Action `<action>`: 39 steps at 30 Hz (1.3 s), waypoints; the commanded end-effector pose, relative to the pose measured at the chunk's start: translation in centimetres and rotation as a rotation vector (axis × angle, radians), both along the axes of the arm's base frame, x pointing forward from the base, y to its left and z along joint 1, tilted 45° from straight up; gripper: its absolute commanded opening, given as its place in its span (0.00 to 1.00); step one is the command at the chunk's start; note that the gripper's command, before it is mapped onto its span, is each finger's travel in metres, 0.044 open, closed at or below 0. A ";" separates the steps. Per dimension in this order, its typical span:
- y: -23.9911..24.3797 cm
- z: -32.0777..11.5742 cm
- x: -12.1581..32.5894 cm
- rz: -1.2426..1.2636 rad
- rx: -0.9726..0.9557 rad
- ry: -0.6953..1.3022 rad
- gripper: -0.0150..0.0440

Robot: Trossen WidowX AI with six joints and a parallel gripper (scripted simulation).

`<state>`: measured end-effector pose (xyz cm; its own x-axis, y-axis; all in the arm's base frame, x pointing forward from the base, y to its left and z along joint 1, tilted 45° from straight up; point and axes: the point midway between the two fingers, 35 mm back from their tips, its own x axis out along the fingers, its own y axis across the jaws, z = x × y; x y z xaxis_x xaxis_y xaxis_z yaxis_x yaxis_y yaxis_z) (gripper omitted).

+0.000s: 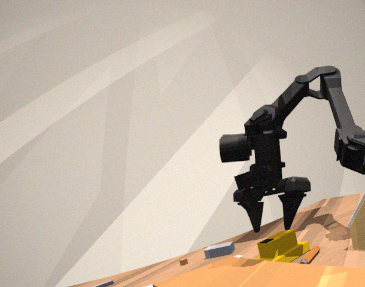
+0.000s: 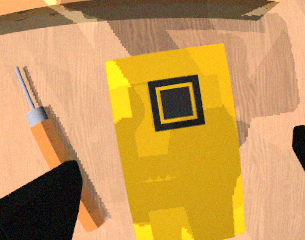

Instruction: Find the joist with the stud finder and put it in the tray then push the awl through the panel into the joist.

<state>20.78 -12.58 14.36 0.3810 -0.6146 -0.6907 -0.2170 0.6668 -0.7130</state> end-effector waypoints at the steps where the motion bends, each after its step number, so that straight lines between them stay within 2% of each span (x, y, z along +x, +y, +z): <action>1: -0.3 -0.5 0.1 0.004 0.004 0.004 1.00; 28: -3.3 -3.3 0.5 0.004 -0.001 0.004 1.00; 32: -3.3 -3.3 0.5 0.004 -0.001 0.004 0.82; 39: -3.3 -3.3 0.5 0.004 -0.001 0.004 0.74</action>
<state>21.22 -15.88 11.05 0.3772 -0.6172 -0.6905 -0.2186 0.6652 -0.7140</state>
